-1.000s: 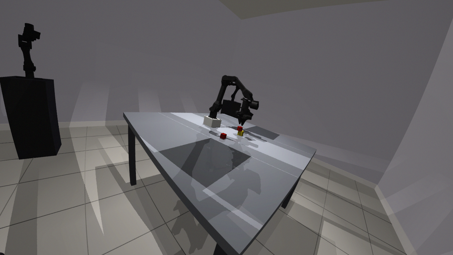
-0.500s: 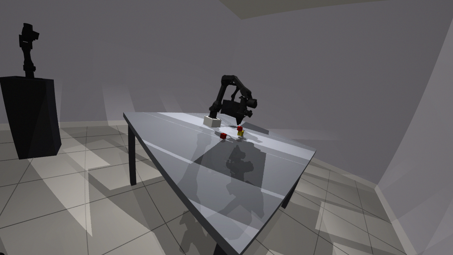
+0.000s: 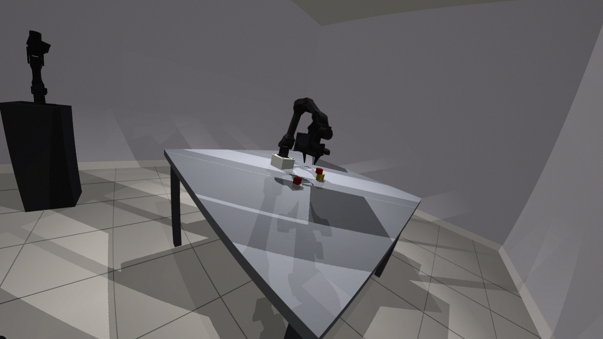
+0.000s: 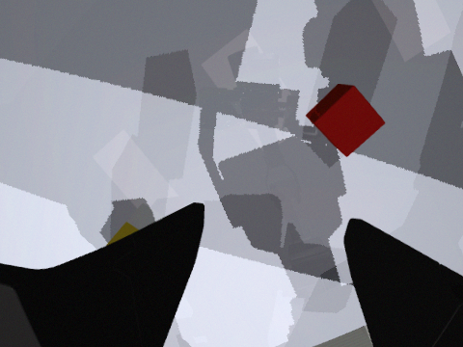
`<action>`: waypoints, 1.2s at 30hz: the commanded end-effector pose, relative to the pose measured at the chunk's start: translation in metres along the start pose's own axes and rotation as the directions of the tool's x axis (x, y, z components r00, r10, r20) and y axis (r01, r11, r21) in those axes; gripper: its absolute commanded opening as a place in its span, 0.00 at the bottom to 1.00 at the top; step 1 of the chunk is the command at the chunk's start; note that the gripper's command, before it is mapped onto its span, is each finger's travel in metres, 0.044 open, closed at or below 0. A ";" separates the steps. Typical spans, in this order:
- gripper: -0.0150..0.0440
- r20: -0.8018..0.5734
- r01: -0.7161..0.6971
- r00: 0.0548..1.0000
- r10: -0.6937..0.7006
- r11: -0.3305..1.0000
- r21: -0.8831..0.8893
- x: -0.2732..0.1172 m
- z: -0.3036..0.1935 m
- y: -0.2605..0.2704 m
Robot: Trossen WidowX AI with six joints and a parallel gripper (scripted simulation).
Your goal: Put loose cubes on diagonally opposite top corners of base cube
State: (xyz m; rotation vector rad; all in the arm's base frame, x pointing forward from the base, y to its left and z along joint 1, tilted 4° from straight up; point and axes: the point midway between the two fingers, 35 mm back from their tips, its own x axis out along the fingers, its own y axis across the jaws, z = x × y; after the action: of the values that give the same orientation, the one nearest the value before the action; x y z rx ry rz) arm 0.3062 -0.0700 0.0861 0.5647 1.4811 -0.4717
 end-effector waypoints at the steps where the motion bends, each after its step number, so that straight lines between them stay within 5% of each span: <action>1: 0.70 -0.004 0.001 1.000 0.001 0.942 0.335 -0.004 0.016 -0.024; 7: 0.70 -0.004 0.003 1.000 -0.001 0.778 0.628 -0.009 0.028 -0.051; 16: 0.70 -0.004 0.003 1.000 -0.001 0.778 0.628 -0.008 0.029 -0.051; 23: 0.70 -0.004 0.003 1.000 0.000 0.778 0.628 0.051 0.028 -0.051; 36: 0.70 -0.004 0.003 1.000 0.000 0.778 0.628 0.068 0.028 -0.051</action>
State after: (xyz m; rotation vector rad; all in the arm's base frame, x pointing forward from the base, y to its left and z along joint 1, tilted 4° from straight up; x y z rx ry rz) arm 0.3033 -0.1262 0.0229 1.0882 1.2924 -0.9786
